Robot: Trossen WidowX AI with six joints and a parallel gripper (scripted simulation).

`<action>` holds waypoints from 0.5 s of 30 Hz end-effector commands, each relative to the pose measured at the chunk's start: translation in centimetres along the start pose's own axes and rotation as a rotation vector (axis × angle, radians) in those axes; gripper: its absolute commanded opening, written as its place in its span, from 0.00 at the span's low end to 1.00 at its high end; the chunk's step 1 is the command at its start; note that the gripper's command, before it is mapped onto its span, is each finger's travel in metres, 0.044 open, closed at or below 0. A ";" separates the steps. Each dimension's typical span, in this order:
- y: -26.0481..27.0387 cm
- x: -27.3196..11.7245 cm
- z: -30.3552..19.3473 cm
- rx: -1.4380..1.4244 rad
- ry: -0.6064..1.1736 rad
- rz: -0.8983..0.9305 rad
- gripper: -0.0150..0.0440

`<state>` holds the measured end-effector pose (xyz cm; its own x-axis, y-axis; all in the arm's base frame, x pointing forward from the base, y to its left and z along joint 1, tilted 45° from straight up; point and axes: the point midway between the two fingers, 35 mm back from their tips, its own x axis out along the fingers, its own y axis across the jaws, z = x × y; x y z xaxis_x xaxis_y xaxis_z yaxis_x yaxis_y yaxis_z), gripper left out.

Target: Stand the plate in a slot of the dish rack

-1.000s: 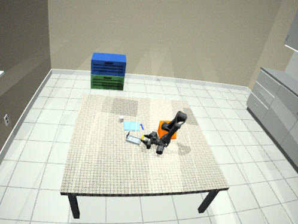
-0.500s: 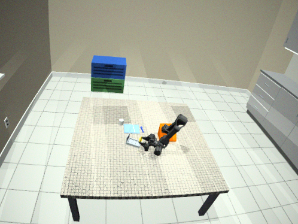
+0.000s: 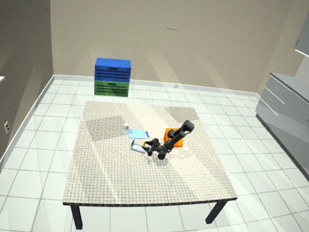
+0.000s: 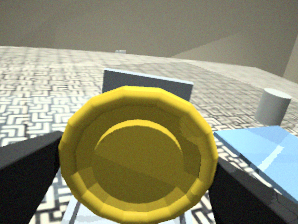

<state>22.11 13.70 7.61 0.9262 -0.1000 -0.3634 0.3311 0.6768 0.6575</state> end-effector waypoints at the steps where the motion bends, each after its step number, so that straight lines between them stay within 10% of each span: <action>1: -0.2 0.5 0.0 -0.003 0.000 -0.002 0.25; 15: -0.3 0.7 -1.6 -0.004 0.009 0.000 0.25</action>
<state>22.43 14.67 5.96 0.9246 -0.0949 -0.3690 0.3315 0.6779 0.6562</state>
